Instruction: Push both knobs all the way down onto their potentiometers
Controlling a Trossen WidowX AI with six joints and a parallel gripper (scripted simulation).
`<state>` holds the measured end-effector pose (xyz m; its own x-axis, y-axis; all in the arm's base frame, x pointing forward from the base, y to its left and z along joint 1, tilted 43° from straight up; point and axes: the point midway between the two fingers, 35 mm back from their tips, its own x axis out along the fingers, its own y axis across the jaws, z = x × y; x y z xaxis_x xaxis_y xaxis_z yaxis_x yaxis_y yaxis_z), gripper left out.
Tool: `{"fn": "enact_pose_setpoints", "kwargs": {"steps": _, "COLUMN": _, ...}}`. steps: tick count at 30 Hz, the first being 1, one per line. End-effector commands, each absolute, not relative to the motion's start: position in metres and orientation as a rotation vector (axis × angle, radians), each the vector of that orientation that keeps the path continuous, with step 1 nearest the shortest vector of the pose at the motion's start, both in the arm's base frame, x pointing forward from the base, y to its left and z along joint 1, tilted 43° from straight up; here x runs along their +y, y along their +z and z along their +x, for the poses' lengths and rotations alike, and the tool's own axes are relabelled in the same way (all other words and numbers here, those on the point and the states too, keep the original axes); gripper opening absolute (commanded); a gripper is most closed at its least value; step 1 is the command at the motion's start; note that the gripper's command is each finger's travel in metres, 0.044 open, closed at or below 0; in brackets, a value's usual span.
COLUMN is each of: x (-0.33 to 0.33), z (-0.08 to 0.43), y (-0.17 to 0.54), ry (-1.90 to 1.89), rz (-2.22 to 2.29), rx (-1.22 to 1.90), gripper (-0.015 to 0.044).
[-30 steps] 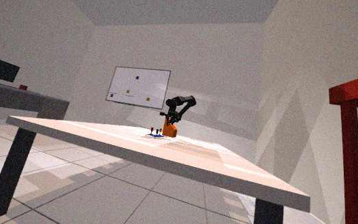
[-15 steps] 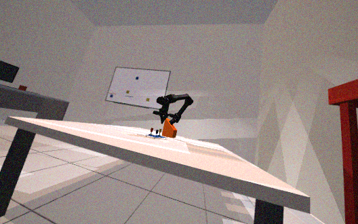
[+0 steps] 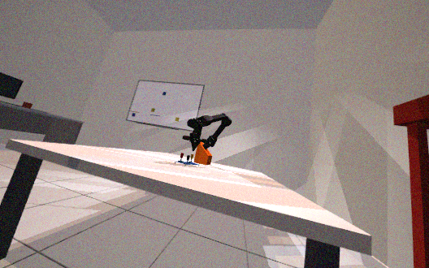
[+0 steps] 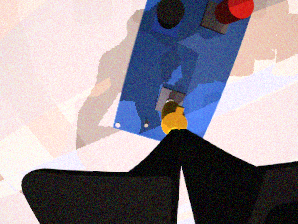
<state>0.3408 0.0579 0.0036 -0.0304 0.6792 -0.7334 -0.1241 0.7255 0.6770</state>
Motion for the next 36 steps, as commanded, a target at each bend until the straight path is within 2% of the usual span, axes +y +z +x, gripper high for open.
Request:
{"fn": "enact_pose_setpoints", "kwargs": {"steps": 1, "x": 0.063, "z": 0.338, "y": -0.002, "ry": 0.686, "rz": 0.489, "rx": 1.479, "gripper": 0.0}}
{"fn": "enact_pose_setpoints", "kwargs": {"steps": 36, "x": 0.074, "z": 0.337, "y": -0.013, "ry": 0.687, "rz": 0.489, "rx": 1.478, "gripper": 0.0}}
